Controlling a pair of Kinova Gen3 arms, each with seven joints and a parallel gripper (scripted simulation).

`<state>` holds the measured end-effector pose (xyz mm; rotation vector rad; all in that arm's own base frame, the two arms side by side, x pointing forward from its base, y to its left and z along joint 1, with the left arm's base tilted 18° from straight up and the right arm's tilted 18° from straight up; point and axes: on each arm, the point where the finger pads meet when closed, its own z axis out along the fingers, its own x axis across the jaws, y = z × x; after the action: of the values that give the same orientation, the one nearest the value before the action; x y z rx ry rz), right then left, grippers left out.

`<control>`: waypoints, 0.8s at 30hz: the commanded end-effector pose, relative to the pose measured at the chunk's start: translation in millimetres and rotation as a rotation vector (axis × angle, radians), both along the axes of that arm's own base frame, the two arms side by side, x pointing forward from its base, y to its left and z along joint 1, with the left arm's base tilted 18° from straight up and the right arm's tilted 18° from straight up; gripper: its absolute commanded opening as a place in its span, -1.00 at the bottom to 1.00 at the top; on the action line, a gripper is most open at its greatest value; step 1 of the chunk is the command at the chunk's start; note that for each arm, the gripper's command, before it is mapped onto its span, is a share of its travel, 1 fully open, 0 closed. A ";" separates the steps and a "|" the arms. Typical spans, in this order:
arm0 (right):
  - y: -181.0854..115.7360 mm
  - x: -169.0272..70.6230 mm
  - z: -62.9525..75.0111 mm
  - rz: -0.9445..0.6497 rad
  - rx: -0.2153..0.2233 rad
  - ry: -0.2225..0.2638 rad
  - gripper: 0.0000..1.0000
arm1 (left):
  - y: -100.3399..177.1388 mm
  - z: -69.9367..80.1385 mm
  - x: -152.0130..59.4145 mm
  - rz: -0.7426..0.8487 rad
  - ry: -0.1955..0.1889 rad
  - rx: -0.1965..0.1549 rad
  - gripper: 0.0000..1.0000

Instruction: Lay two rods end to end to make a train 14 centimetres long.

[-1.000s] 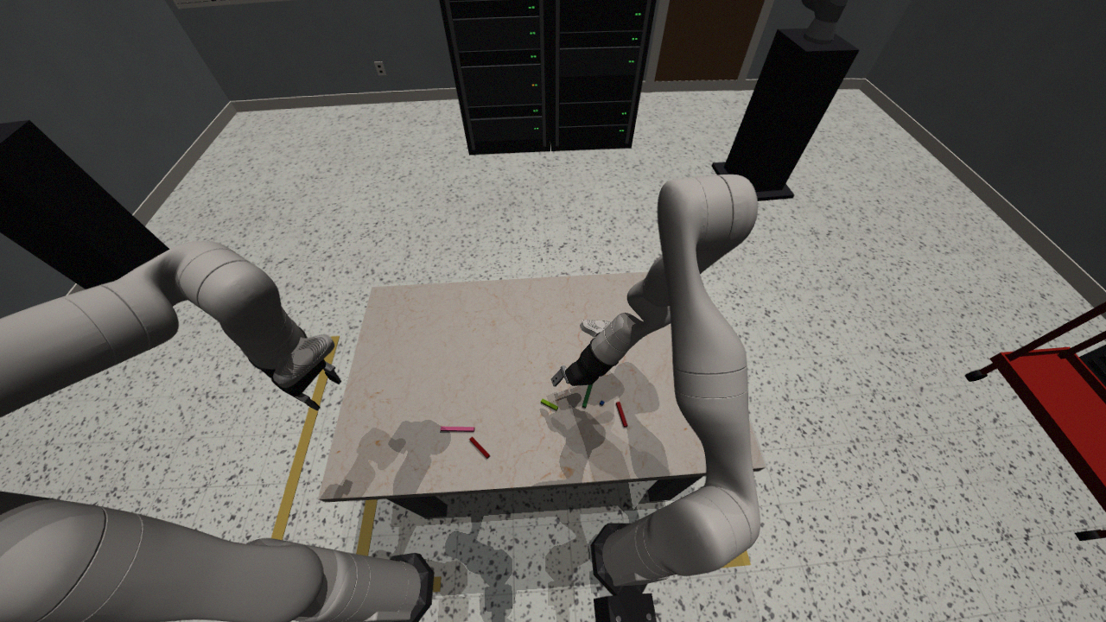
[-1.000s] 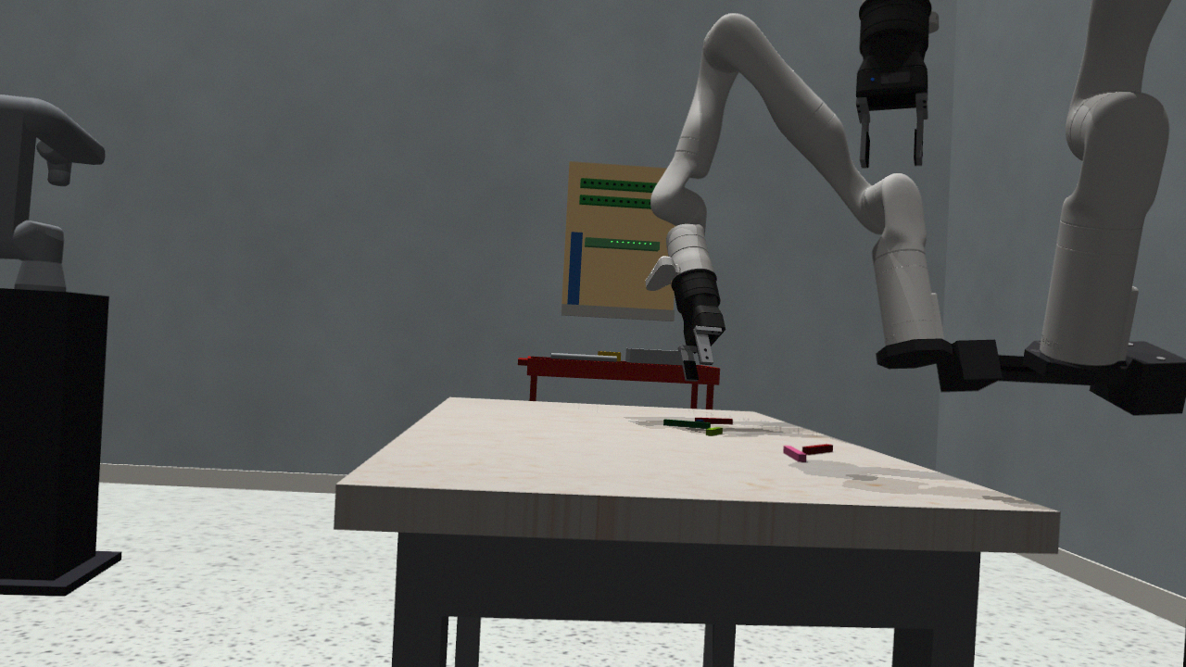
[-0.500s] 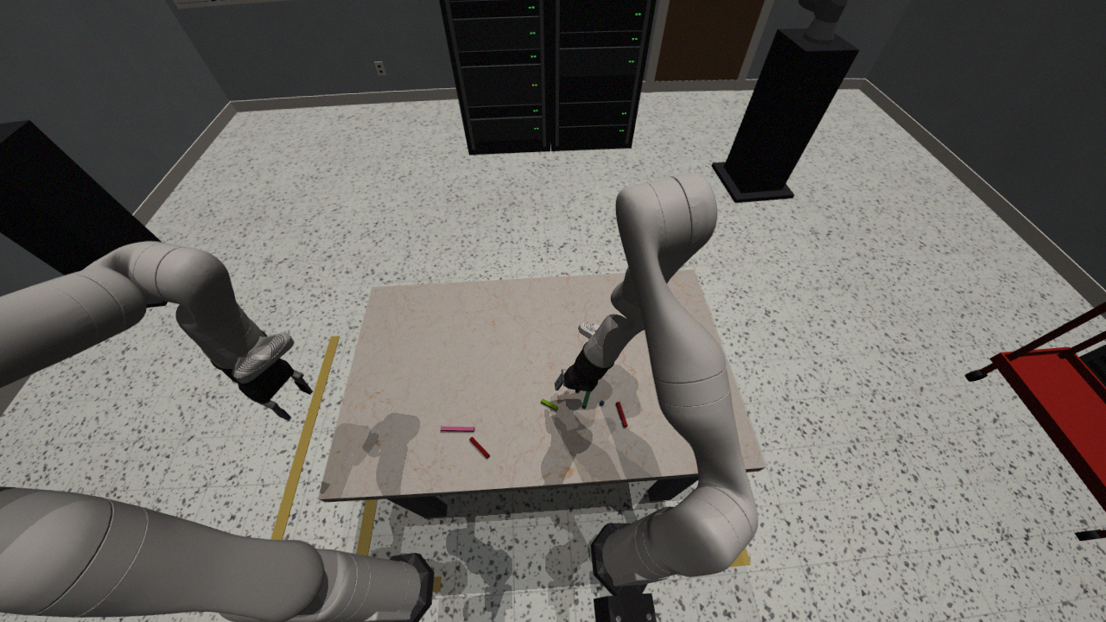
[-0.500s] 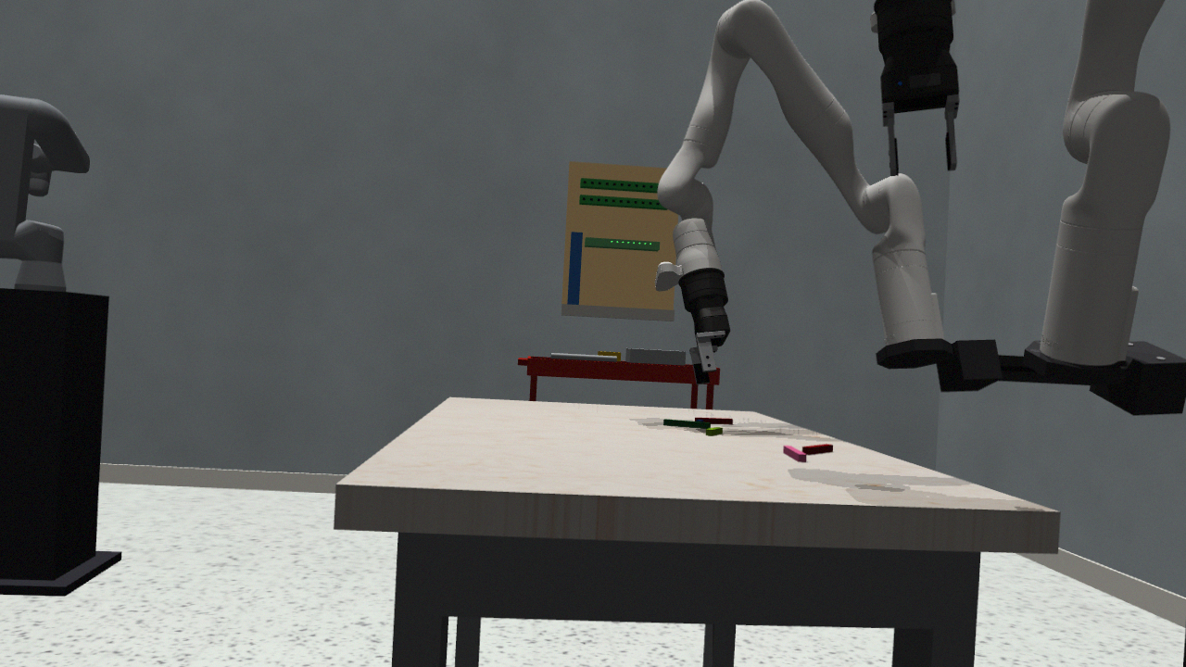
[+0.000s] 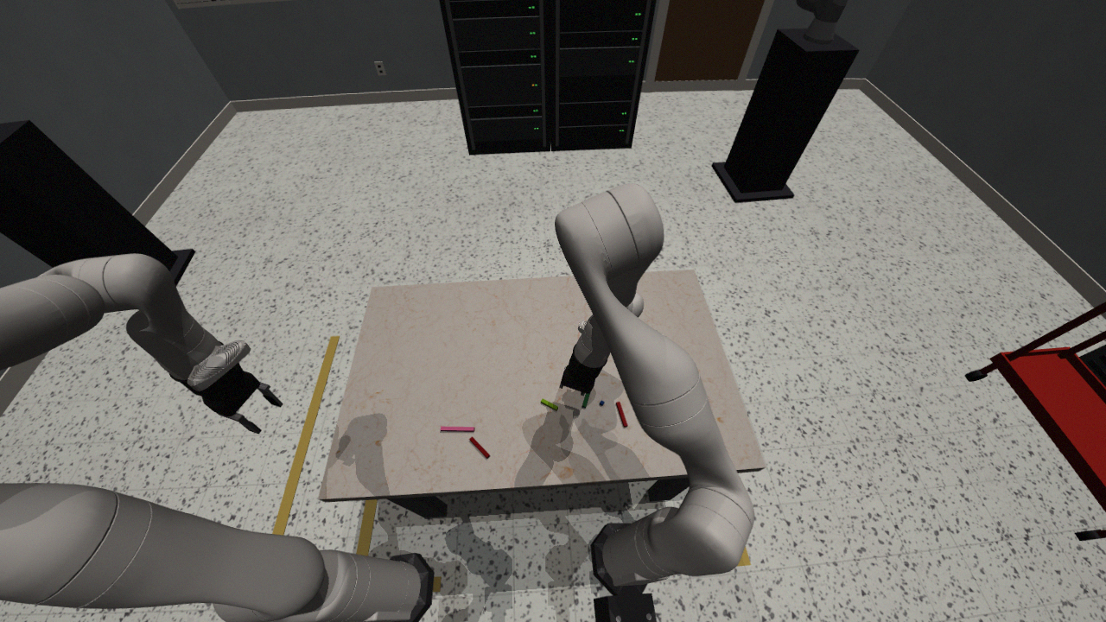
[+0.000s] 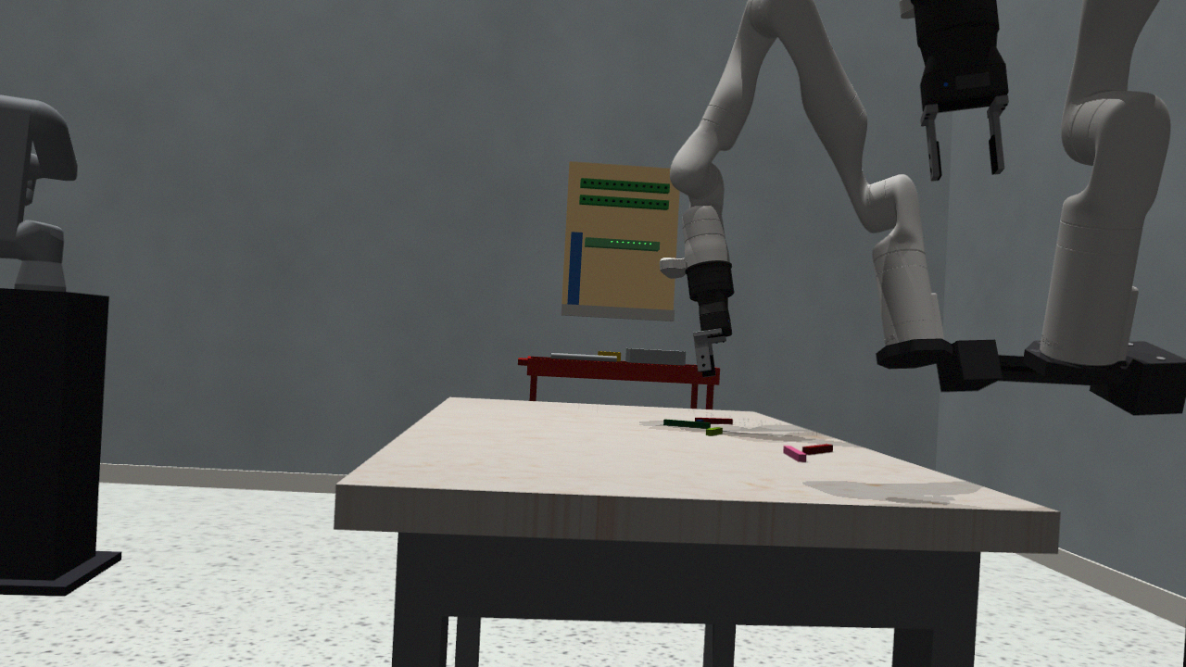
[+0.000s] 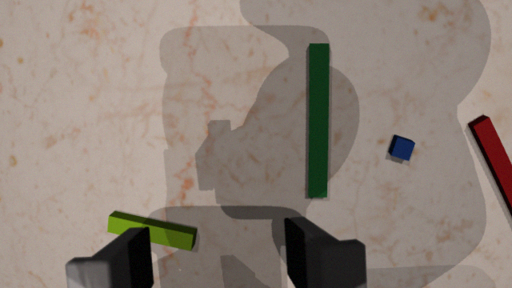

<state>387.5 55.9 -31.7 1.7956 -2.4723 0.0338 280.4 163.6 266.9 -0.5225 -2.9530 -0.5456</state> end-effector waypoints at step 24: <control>12.4 -6.1 40.4 -0.402 -0.209 -0.185 1.00 | 109.5 9.0 -47.9 0.126 -0.021 -0.096 1.00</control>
<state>387.2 63.4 6.8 1.2613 -2.7871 0.4041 238.2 258.7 275.1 -0.3697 -3.0057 -0.4077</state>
